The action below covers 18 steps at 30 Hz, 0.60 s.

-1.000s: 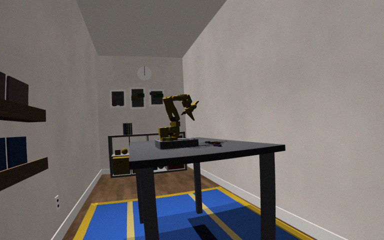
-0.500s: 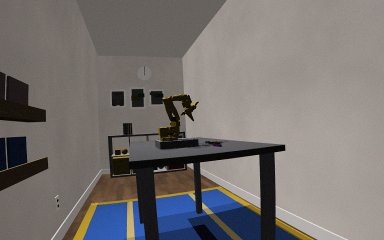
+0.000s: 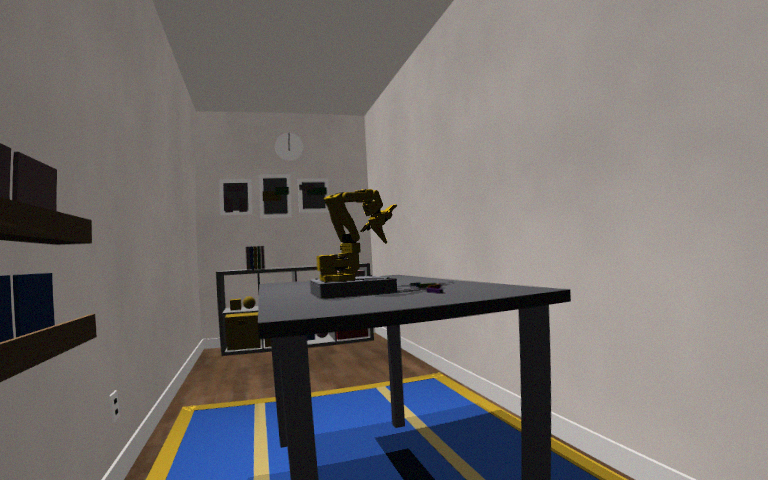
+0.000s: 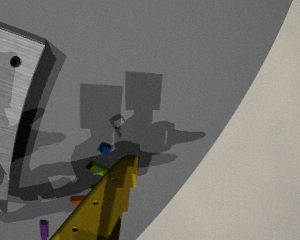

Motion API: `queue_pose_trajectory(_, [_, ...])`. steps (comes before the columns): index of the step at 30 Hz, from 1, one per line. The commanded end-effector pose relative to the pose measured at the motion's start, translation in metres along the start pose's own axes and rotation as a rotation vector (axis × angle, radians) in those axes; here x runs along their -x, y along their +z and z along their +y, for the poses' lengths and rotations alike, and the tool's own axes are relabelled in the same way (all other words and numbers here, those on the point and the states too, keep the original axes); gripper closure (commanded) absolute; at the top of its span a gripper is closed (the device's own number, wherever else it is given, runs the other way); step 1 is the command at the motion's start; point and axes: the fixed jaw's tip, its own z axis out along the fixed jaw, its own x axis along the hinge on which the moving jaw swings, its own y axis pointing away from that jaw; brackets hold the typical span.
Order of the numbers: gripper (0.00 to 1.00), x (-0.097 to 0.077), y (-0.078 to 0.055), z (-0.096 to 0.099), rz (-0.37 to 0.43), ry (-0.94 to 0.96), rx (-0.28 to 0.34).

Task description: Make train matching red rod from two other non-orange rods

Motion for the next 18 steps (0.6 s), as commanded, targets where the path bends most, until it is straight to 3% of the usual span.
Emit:
queue_pose_trajectory(1, [0.0,0.0,-0.0001,0.0047,0.0,0.01,0.015])
queue_pose_trajectory(9, [0.0,-0.0002,0.0003,0.0105,0.001,0.021,0.035])
queue_pose_trajectory(18, [0.0,-0.0002,0.0006,0.0077,0.0,0.001,0.017])
